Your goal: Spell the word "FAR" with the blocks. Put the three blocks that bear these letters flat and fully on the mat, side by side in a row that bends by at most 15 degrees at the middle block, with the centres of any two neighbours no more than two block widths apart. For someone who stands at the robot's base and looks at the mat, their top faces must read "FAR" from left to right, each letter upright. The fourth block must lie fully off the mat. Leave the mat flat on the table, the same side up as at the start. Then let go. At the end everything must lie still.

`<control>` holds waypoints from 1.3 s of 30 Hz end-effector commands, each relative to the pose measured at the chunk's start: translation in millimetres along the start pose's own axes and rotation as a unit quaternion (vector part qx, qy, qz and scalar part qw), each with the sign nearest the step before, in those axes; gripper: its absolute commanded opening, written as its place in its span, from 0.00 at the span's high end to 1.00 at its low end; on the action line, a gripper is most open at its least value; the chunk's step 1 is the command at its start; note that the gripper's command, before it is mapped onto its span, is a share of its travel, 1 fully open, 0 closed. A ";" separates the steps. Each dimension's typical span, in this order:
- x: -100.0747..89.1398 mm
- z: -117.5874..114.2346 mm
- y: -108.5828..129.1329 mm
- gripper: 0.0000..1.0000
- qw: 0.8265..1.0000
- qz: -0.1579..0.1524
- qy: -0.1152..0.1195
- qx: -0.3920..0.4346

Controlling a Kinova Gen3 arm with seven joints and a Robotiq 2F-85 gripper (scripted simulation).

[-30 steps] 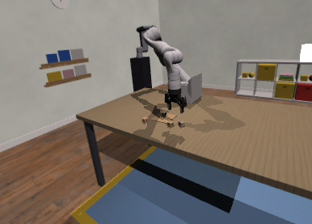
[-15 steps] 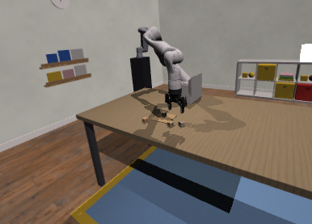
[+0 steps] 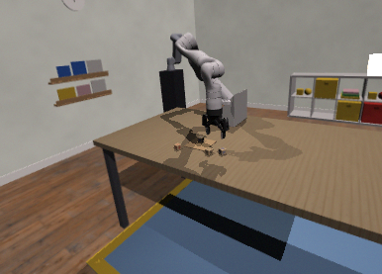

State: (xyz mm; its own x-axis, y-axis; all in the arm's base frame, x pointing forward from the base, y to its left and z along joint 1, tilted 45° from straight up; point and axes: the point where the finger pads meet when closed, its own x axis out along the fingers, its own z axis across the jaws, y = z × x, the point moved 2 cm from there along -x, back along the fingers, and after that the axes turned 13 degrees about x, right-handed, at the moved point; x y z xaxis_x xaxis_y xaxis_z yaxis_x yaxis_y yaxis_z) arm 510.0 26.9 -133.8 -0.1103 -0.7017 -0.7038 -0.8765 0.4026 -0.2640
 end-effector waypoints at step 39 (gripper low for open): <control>-1.3 -14.1 -24.2 0.00 1.000 -0.005 -0.002 0.002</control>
State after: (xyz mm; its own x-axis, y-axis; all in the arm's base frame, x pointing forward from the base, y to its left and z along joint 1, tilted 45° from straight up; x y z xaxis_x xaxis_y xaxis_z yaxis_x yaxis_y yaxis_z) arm 521.6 13.2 -119.8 -0.1040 -0.7027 -0.7039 -0.8745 0.4017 -0.2719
